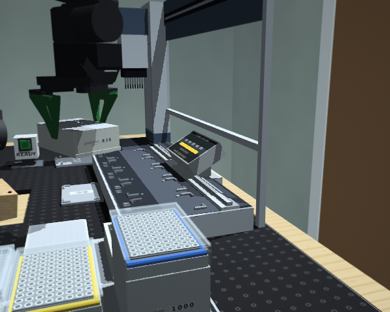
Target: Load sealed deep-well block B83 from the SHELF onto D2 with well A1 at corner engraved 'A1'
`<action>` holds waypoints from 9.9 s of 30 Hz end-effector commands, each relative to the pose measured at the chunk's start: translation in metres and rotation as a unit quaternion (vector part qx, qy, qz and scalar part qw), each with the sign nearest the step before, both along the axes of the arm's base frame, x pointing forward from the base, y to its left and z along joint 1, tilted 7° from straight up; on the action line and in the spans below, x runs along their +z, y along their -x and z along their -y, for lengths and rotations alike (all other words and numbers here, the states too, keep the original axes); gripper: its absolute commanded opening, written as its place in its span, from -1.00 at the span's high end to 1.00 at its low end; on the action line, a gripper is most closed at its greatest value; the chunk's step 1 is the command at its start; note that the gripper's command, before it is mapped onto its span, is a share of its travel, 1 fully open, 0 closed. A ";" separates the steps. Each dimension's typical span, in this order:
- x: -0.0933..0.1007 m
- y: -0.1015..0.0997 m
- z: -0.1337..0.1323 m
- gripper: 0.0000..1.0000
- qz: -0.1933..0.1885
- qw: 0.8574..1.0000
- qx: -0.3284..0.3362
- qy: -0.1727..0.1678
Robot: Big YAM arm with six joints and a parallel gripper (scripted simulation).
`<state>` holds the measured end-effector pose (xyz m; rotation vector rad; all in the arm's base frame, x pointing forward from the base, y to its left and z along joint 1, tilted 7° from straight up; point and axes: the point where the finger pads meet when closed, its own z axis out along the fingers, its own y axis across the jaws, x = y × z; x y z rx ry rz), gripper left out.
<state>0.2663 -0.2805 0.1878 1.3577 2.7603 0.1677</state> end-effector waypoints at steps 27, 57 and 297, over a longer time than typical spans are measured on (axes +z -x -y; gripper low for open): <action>0.035 -0.015 0.020 1.00 0.038 0.984 0.163 0.058; 0.035 -0.015 0.020 1.00 0.040 0.970 0.231 0.067; 0.032 0.052 -0.329 1.00 0.073 0.247 0.958 0.122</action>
